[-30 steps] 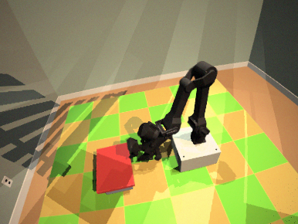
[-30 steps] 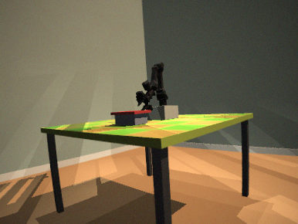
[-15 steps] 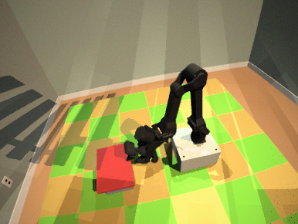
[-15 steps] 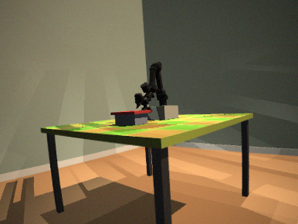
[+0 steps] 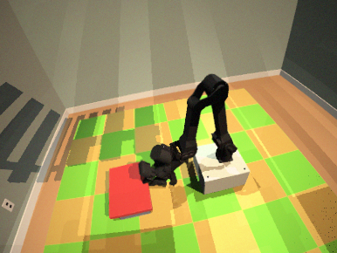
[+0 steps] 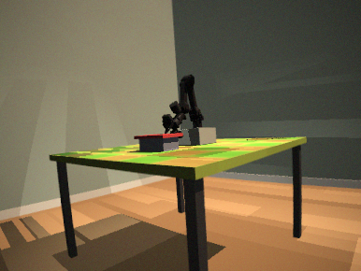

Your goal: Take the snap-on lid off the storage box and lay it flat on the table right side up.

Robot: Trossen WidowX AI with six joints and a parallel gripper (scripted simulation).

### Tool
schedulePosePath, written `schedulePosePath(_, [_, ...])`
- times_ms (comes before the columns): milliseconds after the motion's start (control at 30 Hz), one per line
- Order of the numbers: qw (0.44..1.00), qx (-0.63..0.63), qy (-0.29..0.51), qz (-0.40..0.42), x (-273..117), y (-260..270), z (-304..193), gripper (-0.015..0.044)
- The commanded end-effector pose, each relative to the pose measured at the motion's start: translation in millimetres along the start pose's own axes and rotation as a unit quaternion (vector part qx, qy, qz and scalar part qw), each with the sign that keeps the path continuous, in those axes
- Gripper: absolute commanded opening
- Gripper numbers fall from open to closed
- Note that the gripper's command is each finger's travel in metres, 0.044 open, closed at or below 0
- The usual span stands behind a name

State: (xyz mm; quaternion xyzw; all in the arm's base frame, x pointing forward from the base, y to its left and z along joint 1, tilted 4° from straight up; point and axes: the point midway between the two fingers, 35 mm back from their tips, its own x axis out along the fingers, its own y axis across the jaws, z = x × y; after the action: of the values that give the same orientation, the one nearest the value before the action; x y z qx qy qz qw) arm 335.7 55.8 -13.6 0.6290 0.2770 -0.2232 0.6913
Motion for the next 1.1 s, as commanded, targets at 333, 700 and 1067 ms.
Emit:
schedulePosePath(333, [1.0, -0.002, 0.002, 0.002, 0.8, 1.7, -0.7, 0.0])
schedulePosePath(700, [1.0, 0.0, 0.0, 0.003, -0.9, 4.1, 0.0, 0.0])
schedulePosePath(1067, [1.0, 0.0, 0.0, 0.003, -2.9, 5.3, 0.0, 0.0])
